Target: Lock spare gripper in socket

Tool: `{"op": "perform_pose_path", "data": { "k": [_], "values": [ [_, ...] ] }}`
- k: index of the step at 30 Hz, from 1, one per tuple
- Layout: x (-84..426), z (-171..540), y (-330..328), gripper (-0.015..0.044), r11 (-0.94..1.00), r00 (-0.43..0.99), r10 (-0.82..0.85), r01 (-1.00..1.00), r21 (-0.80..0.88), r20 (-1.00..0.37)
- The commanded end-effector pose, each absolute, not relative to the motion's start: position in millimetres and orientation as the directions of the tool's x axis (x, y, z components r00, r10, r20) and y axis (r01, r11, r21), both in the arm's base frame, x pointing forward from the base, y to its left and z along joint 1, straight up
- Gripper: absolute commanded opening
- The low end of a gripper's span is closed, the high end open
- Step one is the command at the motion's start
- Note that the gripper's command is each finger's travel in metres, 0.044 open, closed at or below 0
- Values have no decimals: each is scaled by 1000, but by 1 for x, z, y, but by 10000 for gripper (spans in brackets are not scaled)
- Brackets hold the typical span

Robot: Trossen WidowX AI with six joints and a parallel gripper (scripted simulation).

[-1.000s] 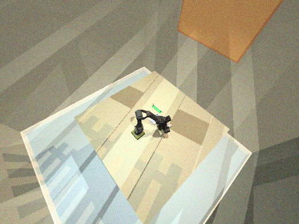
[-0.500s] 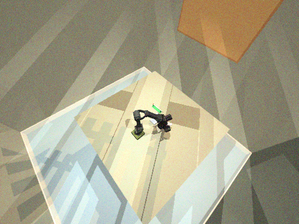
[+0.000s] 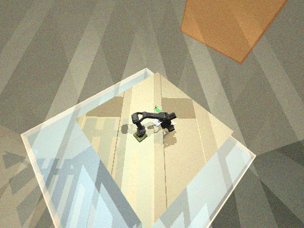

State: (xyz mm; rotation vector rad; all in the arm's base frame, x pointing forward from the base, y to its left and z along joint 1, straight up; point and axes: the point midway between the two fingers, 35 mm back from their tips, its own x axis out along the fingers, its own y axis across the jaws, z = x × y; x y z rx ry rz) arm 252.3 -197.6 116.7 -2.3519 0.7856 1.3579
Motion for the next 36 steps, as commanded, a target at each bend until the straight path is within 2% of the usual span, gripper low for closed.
{"op": "perform_pose_path", "data": {
  "k": [1,18,36],
  "values": [
    [252,139,-198,0,-798,415,-315,-603,2,-854],
    [250,131,-195,0,-810,406,-306,-586,12,-861],
    [253,144,-169,0,-944,498,-329,-182,274,-803]
  ]
}}
